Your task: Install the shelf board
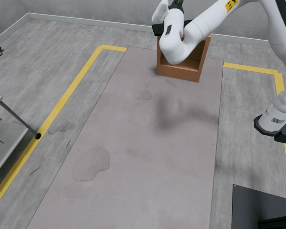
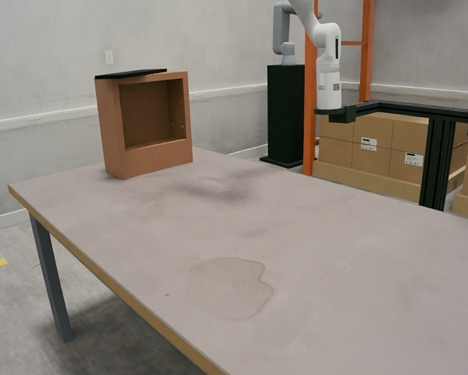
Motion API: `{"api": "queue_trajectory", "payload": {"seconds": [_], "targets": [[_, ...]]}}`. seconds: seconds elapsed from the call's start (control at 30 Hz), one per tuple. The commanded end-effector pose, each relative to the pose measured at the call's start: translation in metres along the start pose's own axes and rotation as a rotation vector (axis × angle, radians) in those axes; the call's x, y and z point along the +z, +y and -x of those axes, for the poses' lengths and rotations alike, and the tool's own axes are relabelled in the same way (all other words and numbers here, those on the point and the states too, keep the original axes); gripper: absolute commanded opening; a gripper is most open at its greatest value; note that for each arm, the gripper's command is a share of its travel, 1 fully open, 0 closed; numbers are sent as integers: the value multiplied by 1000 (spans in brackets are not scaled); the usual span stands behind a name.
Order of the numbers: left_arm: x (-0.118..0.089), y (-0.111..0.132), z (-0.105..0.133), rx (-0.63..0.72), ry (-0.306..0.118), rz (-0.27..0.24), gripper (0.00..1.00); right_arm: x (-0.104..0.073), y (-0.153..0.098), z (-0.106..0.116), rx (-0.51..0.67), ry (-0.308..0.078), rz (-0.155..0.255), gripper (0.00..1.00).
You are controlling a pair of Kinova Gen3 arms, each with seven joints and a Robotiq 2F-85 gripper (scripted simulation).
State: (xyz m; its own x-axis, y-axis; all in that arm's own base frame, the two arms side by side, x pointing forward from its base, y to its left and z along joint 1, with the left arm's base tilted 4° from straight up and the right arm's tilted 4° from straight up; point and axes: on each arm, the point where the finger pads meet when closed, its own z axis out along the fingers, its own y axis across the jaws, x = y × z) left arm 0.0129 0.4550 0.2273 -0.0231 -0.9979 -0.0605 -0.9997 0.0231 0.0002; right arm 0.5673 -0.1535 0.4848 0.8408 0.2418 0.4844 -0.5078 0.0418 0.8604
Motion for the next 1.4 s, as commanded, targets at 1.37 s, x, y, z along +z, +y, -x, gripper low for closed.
{"api": "queue_trajectory", "payload": {"seconds": [1.37], "targets": [[-2, 8, -1, -11, -5, 4, 1000, 38, -223, 176, -525, -225, -37, 1000]]}}
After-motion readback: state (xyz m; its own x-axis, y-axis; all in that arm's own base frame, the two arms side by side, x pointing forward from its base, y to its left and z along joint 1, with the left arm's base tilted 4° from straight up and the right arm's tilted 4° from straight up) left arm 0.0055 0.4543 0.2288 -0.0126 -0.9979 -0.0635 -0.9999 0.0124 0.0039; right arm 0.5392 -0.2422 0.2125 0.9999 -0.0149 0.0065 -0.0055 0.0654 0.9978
